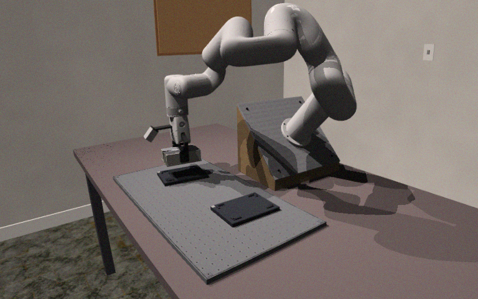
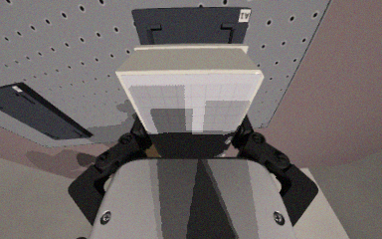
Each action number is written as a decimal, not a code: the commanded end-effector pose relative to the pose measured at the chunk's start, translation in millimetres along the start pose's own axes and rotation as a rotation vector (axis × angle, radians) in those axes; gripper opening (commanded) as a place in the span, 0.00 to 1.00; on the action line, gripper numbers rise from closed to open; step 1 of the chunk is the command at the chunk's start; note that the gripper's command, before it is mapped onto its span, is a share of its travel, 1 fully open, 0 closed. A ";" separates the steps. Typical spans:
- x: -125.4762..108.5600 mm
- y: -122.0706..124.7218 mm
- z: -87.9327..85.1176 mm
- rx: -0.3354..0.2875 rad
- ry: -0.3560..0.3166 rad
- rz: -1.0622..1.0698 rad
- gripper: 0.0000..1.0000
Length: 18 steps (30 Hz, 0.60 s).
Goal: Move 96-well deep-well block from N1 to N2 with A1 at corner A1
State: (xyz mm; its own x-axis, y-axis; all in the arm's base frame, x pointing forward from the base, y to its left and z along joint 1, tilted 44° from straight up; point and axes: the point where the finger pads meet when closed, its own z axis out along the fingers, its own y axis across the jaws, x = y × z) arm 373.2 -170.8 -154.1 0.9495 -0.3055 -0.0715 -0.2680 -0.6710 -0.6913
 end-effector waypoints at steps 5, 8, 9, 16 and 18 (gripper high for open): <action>1.6 0.4 -14.5 -0.002 0.004 -0.001 0.00; 1.6 0.4 -19.5 -0.002 0.004 -0.001 0.00; 1.6 0.4 -19.5 -0.002 0.004 -0.001 0.00; 1.6 0.4 -29.5 -0.002 0.004 -0.001 0.00; 1.5 0.4 -32.8 -0.002 0.004 -0.001 0.00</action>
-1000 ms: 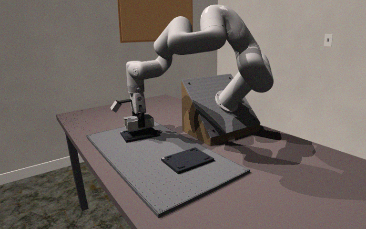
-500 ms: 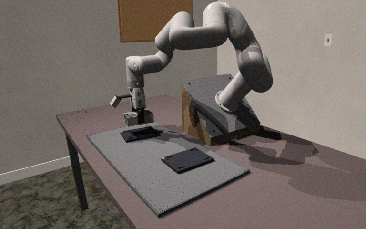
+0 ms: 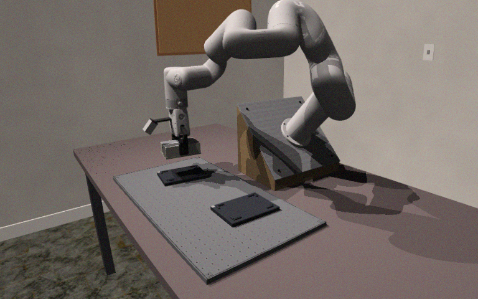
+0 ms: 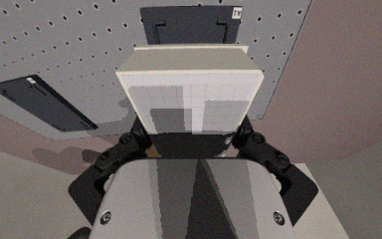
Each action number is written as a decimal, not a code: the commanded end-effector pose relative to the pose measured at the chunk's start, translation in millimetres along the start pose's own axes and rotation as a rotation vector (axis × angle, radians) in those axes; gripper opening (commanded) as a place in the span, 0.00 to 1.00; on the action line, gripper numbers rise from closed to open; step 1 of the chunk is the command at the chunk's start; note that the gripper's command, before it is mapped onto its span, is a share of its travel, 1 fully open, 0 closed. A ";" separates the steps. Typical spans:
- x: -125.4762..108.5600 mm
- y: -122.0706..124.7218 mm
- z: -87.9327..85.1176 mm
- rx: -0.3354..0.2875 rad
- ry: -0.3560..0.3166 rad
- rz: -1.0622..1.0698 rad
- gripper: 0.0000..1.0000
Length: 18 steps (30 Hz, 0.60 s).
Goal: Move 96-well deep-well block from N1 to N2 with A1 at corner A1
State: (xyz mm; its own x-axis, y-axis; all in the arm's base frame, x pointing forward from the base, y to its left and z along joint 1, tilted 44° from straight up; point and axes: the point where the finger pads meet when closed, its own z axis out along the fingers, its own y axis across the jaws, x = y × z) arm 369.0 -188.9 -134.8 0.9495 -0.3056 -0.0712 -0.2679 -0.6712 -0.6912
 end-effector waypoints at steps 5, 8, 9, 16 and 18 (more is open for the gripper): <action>1.4 0.4 -11.6 -0.002 0.004 -0.001 0.00; 1.4 0.4 -11.7 -0.002 0.004 -0.001 0.00; 1.4 0.4 -11.7 -0.002 0.004 -0.001 0.00; 1.4 0.4 -11.7 -0.002 0.004 -0.001 0.00; -0.2 -6.1 -11.7 -0.002 0.003 -0.068 0.00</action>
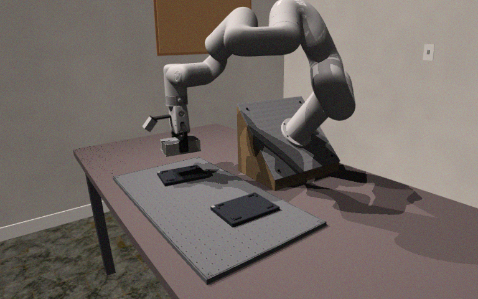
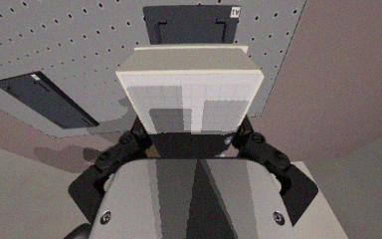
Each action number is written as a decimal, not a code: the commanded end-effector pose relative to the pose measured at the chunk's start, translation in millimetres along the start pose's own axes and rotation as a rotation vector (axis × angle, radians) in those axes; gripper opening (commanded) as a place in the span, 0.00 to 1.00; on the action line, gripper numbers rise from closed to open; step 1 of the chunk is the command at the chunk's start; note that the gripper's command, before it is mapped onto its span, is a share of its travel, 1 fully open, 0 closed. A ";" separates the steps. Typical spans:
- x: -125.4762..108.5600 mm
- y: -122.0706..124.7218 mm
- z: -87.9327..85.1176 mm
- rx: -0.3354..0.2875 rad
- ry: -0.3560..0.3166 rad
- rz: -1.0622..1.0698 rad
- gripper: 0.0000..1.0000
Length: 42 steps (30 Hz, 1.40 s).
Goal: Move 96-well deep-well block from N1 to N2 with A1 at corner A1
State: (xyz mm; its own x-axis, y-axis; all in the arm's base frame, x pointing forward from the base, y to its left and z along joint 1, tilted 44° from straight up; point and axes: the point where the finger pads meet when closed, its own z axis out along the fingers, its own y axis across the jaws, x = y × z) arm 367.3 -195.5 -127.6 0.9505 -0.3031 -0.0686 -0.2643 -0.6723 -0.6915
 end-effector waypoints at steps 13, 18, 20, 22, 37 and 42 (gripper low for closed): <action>-8.8 -41.6 -1.7 -0.002 0.003 -0.120 0.00; -12.7 -57.8 -1.6 -0.002 0.003 -0.120 0.00; -14.3 -64.3 -1.6 -0.002 0.003 -0.120 0.00; -15.9 -70.8 -1.5 -0.002 0.003 -0.120 0.00; -26.2 -112.9 -1.4 -0.002 0.003 -0.120 0.00; -28.6 -122.7 -1.4 -0.002 0.003 -0.120 0.00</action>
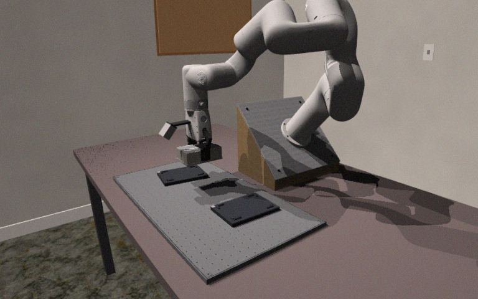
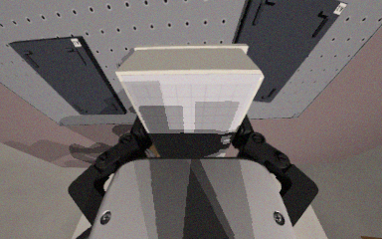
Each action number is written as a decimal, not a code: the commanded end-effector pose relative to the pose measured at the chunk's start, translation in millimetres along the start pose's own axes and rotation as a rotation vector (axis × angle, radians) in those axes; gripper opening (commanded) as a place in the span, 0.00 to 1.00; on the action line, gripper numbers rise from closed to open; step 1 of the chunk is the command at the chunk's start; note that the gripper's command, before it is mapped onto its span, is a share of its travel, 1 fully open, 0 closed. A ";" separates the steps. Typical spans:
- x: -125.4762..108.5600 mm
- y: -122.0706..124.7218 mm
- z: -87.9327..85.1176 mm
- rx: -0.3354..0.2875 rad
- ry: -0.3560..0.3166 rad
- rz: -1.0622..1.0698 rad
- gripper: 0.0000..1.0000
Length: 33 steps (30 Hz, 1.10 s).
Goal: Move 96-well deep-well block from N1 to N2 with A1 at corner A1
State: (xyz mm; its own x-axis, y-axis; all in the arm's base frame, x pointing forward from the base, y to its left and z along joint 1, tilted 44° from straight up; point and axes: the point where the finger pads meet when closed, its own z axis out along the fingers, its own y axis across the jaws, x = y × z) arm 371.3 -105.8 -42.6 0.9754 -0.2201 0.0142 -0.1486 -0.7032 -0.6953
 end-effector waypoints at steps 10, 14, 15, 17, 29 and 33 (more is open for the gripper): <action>-3.1 -35.6 -1.4 -0.002 0.004 0.000 0.00; -4.7 -48.9 -1.3 -0.002 0.004 0.000 0.00; -5.1 -52.2 -1.3 -0.002 0.004 0.000 0.00; -5.1 -52.2 -1.3 -0.002 0.004 0.000 0.00; -9.9 -92.0 -1.2 -0.002 0.003 0.000 0.00; -11.1 -102.0 -1.2 -0.002 0.003 0.000 0.00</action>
State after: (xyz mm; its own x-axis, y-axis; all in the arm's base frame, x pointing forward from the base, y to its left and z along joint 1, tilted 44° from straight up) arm 374.3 -35.4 24.1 0.9753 -0.2206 0.0141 -0.1490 -0.7031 -0.6953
